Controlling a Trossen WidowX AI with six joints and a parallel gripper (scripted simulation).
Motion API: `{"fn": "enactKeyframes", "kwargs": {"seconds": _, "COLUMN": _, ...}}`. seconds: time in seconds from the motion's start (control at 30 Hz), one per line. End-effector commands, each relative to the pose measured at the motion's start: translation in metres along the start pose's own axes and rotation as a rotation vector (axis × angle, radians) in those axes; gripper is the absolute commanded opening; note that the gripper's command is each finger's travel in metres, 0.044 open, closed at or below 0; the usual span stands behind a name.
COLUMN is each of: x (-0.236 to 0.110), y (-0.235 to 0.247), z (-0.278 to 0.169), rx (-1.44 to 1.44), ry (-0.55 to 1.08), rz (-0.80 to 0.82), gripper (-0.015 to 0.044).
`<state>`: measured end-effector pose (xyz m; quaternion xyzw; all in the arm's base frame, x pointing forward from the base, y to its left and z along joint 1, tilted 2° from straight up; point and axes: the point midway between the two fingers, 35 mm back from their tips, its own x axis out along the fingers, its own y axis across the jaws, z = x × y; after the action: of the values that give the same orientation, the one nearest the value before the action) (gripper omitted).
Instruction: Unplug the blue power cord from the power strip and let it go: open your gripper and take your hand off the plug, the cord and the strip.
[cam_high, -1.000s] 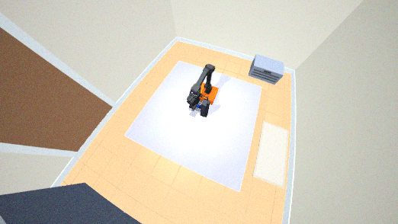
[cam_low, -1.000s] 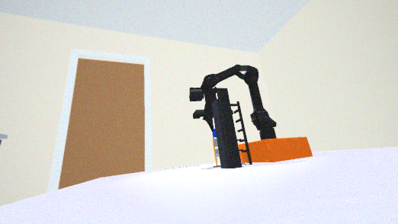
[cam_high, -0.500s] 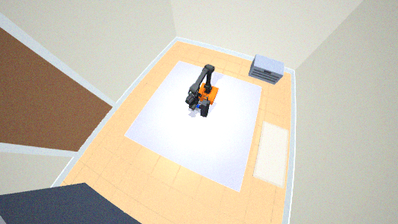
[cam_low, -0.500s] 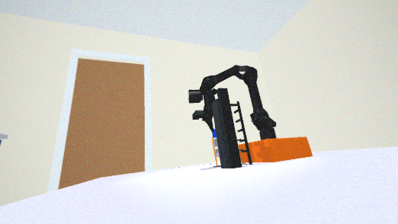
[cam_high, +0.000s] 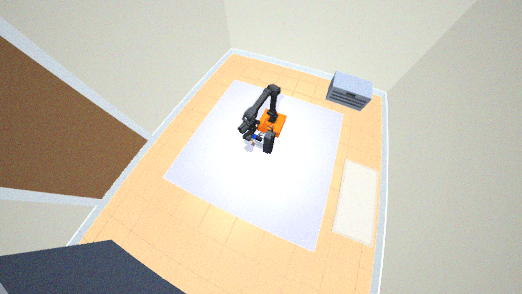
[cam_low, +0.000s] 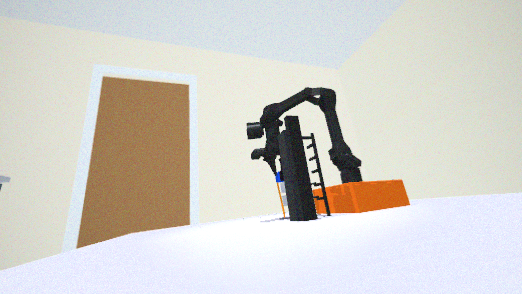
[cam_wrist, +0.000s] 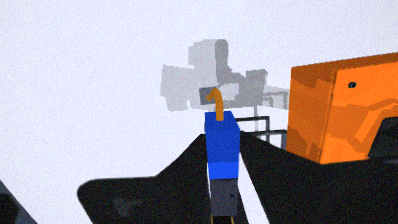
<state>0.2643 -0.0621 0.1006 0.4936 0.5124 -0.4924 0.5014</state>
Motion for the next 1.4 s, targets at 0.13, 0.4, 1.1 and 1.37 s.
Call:
{"fn": "enactKeyframes", "kwargs": {"seconds": 0.13, "x": 0.000, "y": 0.002, "z": -0.009, "rx": -0.004, "ry": -0.007, "rz": 0.007, "gripper": 0.0184}}
{"fn": "enactKeyframes", "kwargs": {"seconds": 0.4, "x": -0.001, "y": 0.002, "z": -0.003, "rx": -0.004, "ry": -0.008, "rz": 0.007, "gripper": 0.0394}}
{"fn": "enactKeyframes", "kwargs": {"seconds": 1.1, "x": -0.013, "y": 0.002, "z": 0.051, "rx": -0.004, "ry": -0.012, "rz": 0.007, "gripper": 0.0440}}
{"fn": "enactKeyframes", "kwargs": {"seconds": 1.37, "x": -0.013, "y": 0.002, "z": 0.051, "rx": -0.004, "ry": -0.012, "rz": 0.007, "gripper": 0.0440}}
